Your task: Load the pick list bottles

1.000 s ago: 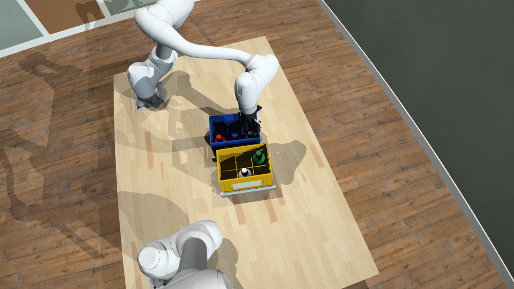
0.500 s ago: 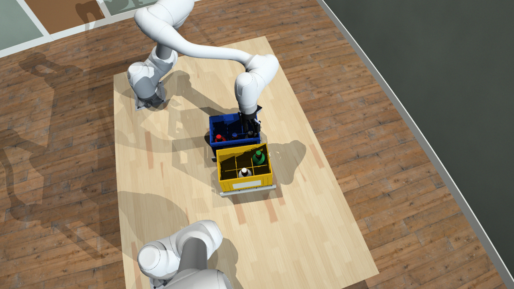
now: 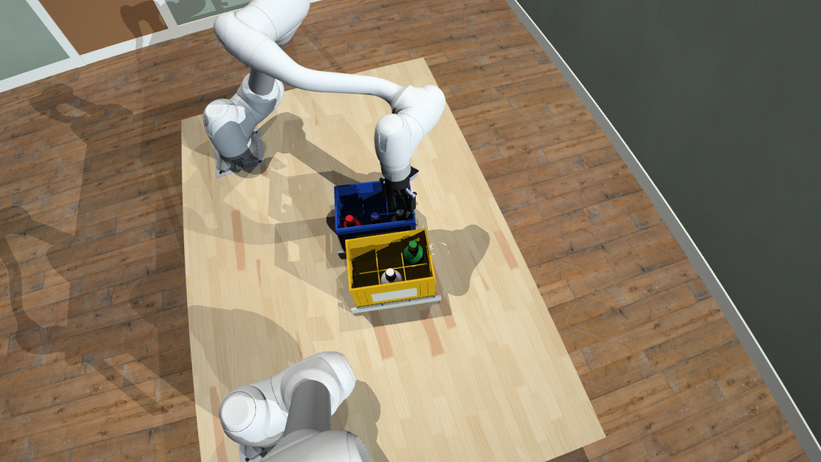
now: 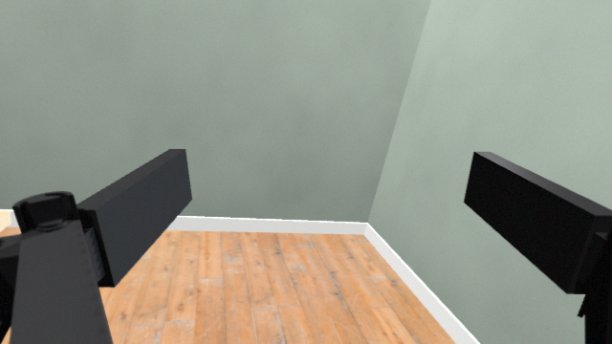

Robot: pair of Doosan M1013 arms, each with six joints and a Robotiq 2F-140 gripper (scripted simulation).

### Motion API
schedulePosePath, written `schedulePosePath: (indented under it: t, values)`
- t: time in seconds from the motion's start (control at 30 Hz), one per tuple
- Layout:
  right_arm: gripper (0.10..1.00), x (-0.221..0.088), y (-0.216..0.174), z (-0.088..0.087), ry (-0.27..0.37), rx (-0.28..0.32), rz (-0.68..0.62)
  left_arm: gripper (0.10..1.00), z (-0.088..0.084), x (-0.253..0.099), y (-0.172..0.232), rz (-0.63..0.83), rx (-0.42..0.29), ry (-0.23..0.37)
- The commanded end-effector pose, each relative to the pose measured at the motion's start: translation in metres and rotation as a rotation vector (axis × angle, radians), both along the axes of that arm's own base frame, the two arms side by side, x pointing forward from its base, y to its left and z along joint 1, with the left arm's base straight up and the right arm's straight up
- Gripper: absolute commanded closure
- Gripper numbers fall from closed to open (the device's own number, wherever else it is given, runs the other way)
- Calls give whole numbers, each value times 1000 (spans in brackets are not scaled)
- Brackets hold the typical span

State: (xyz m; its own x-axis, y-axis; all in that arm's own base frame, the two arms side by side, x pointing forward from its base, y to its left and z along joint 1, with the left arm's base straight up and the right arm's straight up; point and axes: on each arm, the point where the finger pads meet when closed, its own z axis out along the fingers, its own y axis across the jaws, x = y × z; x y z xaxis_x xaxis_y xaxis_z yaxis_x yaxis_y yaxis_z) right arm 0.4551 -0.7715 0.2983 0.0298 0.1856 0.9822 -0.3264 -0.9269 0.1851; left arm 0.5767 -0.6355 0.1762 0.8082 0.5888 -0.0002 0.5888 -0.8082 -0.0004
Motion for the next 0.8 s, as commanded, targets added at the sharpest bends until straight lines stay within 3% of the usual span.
schedulePosePath:
  t: [0.0, 0.77]
  values:
    - [98, 0, 0, 1, -1, -2, 0, 656, 11, 0, 0, 0, -1, -1]
    - [98, 0, 0, 1, -1, -2, 0, 656, 62, 0, 0, 0, -1, -1]
